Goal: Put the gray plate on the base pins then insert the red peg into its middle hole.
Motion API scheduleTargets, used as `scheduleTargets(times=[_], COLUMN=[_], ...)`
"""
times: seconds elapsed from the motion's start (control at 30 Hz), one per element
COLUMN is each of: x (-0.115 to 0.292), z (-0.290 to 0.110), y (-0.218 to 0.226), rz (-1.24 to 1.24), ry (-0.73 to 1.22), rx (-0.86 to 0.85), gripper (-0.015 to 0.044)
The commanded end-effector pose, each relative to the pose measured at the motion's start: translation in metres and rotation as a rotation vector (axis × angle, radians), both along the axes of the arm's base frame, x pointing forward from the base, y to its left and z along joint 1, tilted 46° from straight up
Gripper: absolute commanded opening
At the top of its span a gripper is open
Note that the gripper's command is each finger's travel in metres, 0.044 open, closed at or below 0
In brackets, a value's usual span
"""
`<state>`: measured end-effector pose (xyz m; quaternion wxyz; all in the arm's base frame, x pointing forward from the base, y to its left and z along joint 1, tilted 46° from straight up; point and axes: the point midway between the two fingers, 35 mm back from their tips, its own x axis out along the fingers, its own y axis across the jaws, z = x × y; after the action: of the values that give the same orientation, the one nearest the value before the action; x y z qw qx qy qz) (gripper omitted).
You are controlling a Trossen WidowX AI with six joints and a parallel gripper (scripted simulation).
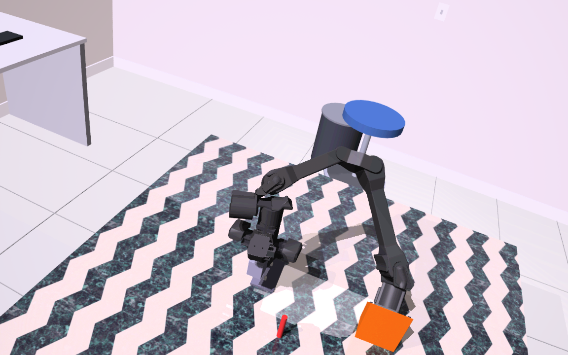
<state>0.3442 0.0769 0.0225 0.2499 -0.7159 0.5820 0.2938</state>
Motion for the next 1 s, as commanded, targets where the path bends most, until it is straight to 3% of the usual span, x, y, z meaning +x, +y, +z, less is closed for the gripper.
scheduleTargets(times=[0.0,0.5,0.97], x=[0.0,-0.002,-0.003], z=[0.006,0.018,0.018], y=[-0.014,-0.061,-0.064], rz=[0.014,0.044,0.045], ry=[0.006,0.037,0.038], rx=[-0.007,-0.031,-0.033], gripper=[0.0,0.0,0.0])
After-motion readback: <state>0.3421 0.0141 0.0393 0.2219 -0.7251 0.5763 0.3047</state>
